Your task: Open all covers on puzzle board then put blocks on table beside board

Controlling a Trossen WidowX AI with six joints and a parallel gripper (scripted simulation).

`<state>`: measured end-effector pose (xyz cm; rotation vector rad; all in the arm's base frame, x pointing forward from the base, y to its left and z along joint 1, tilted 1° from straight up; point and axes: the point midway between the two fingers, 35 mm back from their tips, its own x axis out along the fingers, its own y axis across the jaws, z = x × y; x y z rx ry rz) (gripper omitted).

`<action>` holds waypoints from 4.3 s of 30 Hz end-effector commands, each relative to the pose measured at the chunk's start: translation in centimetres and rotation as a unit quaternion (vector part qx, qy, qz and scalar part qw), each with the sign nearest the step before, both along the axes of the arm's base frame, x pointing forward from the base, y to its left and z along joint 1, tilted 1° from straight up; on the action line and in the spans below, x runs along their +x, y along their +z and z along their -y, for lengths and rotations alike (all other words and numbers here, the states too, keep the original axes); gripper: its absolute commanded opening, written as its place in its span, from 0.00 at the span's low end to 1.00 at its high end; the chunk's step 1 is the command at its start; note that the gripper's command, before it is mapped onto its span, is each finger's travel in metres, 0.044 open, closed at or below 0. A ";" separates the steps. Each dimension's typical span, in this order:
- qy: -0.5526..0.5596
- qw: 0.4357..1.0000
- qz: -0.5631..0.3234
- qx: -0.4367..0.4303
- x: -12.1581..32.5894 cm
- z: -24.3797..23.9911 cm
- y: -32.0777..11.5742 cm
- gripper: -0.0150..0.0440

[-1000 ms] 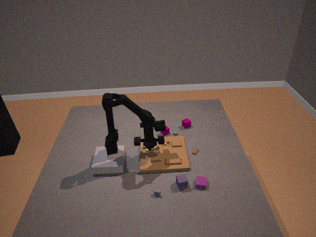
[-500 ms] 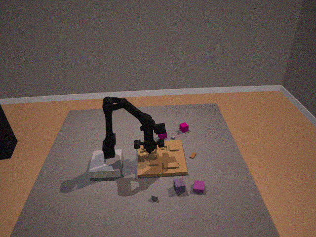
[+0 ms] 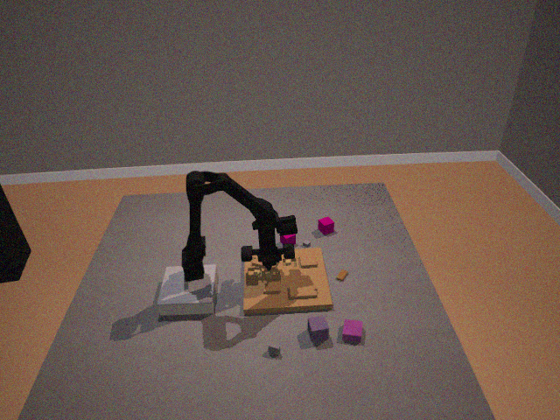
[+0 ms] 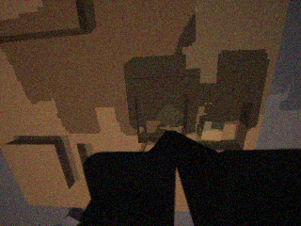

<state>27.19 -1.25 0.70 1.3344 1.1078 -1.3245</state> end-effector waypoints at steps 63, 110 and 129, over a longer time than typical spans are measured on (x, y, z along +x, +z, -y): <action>-0.001 1.000 0.001 0.002 2.7 -2.3 4.8 0.25; 0.706 0.708 -0.009 -0.017 5.5 16.6 6.2 0.25; 0.706 0.708 -0.009 -0.017 5.5 16.7 5.7 0.25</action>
